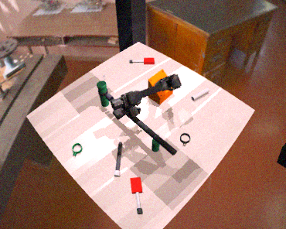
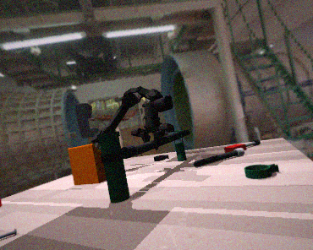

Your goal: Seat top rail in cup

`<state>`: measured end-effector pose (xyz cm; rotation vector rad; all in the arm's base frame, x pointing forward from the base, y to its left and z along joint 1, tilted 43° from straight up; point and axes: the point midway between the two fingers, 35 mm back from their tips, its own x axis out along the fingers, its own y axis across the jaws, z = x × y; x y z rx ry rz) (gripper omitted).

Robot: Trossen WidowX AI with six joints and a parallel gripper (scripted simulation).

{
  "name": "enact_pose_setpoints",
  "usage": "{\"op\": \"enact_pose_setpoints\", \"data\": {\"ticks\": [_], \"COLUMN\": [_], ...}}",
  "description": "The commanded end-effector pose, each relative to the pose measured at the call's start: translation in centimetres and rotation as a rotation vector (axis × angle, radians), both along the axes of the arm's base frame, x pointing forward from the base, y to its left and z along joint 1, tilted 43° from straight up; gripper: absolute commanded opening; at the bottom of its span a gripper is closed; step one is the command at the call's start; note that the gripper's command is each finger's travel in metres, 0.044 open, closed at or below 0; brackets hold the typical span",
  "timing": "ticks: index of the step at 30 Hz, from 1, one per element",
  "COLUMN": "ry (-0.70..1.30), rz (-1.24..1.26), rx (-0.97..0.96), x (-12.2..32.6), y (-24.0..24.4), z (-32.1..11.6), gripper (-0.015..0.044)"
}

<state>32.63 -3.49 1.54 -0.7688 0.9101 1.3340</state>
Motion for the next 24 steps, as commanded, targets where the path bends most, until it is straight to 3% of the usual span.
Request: {"op": "enact_pose_setpoints", "data": {"ticks": [1, 24], "ry": [-0.011, -0.001], "rz": [-0.011, 0.002], "rx": [-0.010, 0.000], "x": [0.4, -0.2], "y": [-0.8, -2.0], "z": [0.3, -1.5], "gripper": [0.0000, 0.0000]}}
